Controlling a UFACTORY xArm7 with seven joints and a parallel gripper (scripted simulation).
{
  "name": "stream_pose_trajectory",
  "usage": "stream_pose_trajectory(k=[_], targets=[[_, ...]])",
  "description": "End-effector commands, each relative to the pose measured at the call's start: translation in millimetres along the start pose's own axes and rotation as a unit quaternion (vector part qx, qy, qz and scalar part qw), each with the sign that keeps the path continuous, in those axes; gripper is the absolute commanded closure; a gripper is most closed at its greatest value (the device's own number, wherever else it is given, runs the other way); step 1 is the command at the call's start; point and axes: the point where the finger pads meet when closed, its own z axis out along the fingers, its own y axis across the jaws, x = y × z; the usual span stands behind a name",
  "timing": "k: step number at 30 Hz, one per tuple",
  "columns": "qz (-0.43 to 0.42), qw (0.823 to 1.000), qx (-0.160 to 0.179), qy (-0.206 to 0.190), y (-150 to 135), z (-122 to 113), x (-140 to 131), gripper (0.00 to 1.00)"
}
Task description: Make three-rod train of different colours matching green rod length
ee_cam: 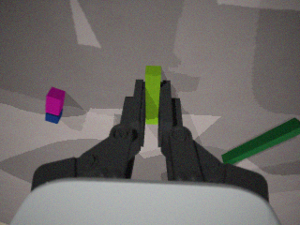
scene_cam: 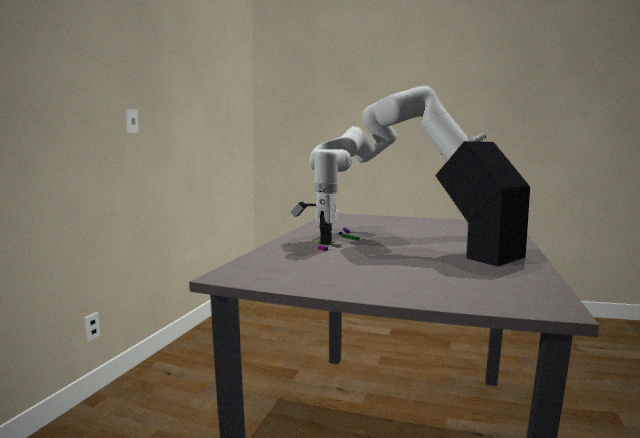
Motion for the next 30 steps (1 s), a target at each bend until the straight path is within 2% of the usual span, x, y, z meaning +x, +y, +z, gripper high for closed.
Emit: stream_pose_trajectory(k=[1, 10, 23, 30], targets=[[-0.001, 1.000, 0.001, 0.001, -0.9, -1.2, 0.8, 0.96], [-0.001, 1.000, 0.001, 0.001, -0.9, -8.1, 0.8, 0.96], [-0.001, 1.000, 0.001, 0.001, -0.7, -90.5, 0.6, 0.96], [-0.001, 1.000, 0.001, 0.001, -0.7, -101.0, 0.6, 0.96]])
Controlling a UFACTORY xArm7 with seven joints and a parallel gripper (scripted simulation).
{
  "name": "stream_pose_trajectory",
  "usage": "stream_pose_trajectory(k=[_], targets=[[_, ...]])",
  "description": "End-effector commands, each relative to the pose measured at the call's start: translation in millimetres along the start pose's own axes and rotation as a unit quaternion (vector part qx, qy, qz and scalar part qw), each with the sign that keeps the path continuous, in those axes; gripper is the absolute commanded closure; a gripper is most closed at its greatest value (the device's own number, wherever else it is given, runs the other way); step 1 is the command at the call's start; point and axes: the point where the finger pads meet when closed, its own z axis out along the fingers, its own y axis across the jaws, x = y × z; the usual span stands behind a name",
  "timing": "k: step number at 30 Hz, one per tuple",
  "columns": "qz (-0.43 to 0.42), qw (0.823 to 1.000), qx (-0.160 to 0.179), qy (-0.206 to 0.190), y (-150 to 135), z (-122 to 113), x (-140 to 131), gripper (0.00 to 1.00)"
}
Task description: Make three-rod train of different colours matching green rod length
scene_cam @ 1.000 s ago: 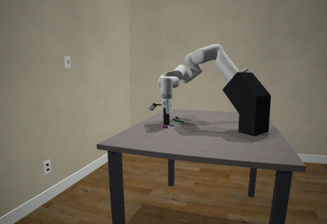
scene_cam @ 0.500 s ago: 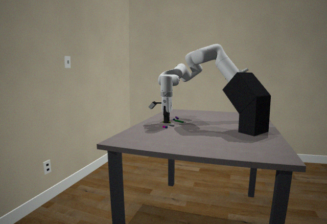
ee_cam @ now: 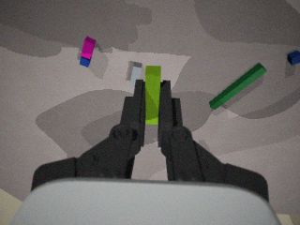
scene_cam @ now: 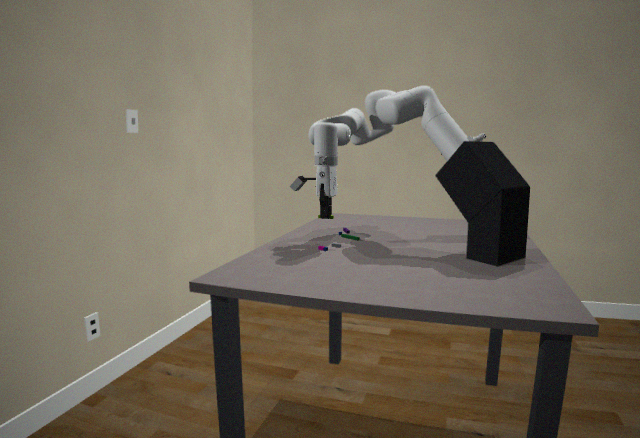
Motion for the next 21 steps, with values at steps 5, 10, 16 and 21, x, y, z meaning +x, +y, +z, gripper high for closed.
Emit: stream_pose_trajectory(k=[5, 10, 16, 21], targets=[[0.001, 1.000, 0.003, -0.001, 2.3, -14.3, 1.1, 0.96], [0.014, 1.000, 0.003, -0.001, -0.8, -14.2, 3.1, 0.96], [0.117, 0.993, 0.002, 0.000, -28.0, -14.2, 17.5, 0.96], [0.178, 0.984, 0.003, -0.001, -45.4, -14.9, 24.4, 0.96]])
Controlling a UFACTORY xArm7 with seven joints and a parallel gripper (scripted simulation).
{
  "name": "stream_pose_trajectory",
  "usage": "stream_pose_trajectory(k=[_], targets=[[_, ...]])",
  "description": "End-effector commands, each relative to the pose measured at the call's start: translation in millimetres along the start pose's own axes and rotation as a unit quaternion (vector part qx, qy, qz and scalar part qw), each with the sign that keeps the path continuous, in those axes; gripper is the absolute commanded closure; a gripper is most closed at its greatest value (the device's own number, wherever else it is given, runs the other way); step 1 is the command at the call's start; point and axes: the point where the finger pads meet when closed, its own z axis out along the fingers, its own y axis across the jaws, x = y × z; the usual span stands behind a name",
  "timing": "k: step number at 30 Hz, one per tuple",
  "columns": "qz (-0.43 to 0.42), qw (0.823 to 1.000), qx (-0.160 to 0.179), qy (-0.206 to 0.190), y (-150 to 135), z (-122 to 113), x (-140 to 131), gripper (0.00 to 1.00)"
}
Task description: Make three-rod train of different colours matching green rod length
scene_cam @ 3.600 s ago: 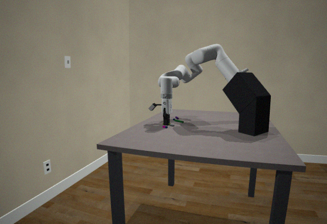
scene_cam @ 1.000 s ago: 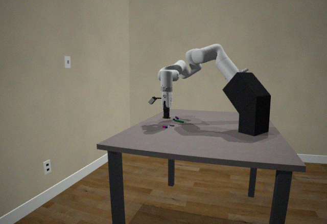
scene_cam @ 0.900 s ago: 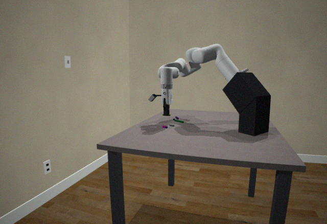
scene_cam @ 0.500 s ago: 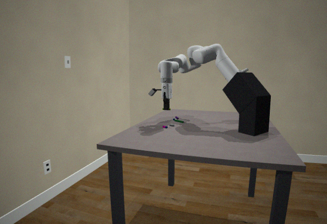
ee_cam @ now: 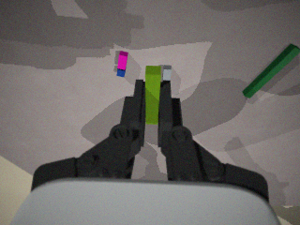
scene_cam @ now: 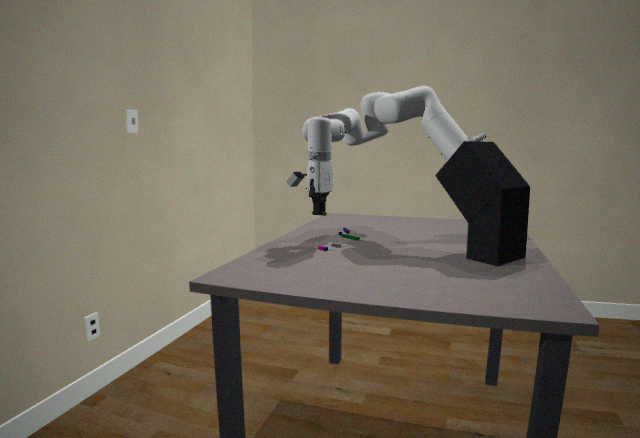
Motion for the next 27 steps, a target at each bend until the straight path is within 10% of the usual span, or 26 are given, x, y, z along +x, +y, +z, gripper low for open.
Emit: stream_pose_trajectory(k=[1, 27], targets=[[0.083, 0.997, -0.008, 0.003, -25.4, 0.4, 5.3, 0.96], [0.112, 0.994, -0.008, 0.003, -34.3, 8.6, 6.1, 0.96]])
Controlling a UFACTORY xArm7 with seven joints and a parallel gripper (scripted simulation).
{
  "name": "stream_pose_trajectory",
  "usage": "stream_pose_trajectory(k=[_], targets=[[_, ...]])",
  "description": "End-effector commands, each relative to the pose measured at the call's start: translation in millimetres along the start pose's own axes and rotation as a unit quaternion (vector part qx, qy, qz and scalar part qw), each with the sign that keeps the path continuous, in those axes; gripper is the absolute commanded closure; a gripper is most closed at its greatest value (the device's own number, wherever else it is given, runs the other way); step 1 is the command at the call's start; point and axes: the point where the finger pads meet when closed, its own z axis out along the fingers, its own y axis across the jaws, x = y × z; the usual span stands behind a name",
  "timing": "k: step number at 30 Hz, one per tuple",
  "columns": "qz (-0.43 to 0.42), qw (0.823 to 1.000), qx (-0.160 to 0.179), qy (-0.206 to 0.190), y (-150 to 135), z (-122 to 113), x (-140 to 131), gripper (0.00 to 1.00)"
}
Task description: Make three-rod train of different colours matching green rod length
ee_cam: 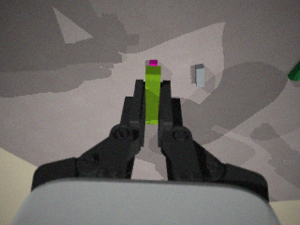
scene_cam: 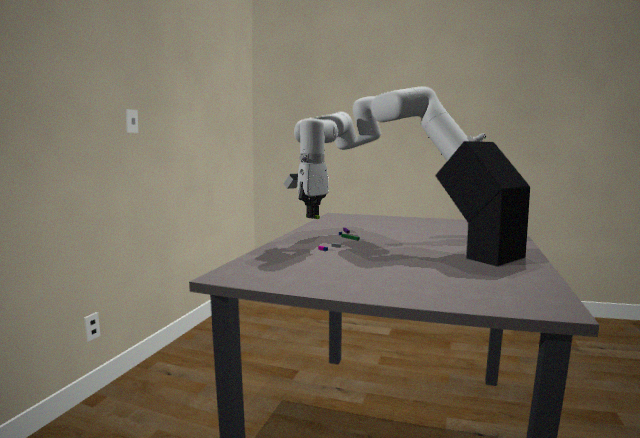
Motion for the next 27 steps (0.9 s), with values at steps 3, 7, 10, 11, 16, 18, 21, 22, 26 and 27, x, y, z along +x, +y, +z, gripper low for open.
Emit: stream_pose_trajectory(k=[3, 7, 10, 11, 16, 18, 21, 22, 26, 27], targets=[[0.000, 1.000, 0.002, 0.001, -1.4, 11.6, 0.3, 0.96], [0.000, 1.000, 0.002, 0.001, -1.5, 28.3, 0.3, 0.96], [0.000, 1.000, 0.002, 0.001, -1.6, 42.2, 0.3, 0.96], [0.000, 1.000, 0.002, 0.001, -1.6, 46.8, 0.3, 0.96], [0.000, 1.000, 0.002, 0.001, -1.8, 63.5, 0.2, 0.96], [0.000, 1.000, 0.002, 0.001, -1.8, 67.0, 0.2, 0.96], [0.000, 1.000, 0.002, 0.001, -1.9, 75.4, 0.2, 0.96], [0.000, 1.000, 0.002, 0.001, -1.9, 77.4, 0.2, 0.96], [0.000, 1.000, 0.002, 0.001, -1.9, 81.8, 0.2, 0.96], [0.000, 1.000, 0.002, 0.001, -1.9, 82.1, 0.2, 0.96]])
